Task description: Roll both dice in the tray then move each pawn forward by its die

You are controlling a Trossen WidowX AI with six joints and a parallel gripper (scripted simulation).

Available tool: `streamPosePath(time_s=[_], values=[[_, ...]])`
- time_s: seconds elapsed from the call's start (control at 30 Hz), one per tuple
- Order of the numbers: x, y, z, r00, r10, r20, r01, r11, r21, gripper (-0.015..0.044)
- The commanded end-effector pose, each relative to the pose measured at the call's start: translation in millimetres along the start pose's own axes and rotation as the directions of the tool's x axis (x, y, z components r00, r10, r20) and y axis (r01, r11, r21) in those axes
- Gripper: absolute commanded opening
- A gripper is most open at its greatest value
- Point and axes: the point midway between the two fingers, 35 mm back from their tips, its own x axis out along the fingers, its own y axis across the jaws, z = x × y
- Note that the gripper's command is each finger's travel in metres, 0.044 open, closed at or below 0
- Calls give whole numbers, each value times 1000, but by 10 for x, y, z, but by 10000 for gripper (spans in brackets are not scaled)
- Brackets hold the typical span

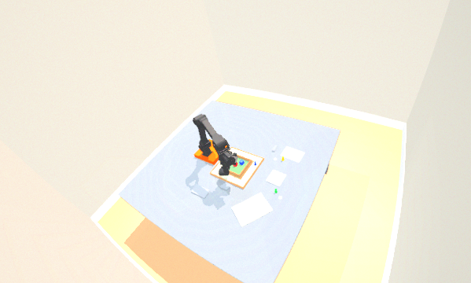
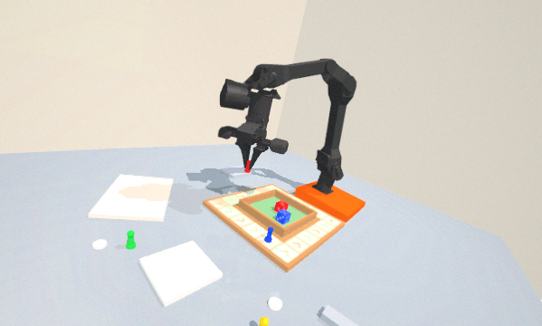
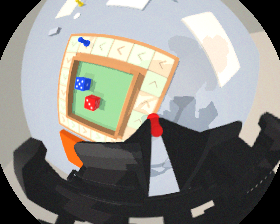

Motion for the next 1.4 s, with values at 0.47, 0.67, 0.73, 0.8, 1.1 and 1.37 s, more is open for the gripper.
streamPosePath(time_s=[0.47,0.67,0.73,0.8,1.1,1.37], values=[[445,-151,393,1000,-3,10,3,1000,2,0],[633,-147,391,1000,-3,10,3,1000,2,0],[635,-147,391,1000,-3,10,3,1000,2,0],[648,-148,391,1000,-3,10,3,1000,2,0],[780,-148,392,1000,-3,10,3,1000,2,0],[744,-165,403,1000,-11,13,11,1000,-2,158]])
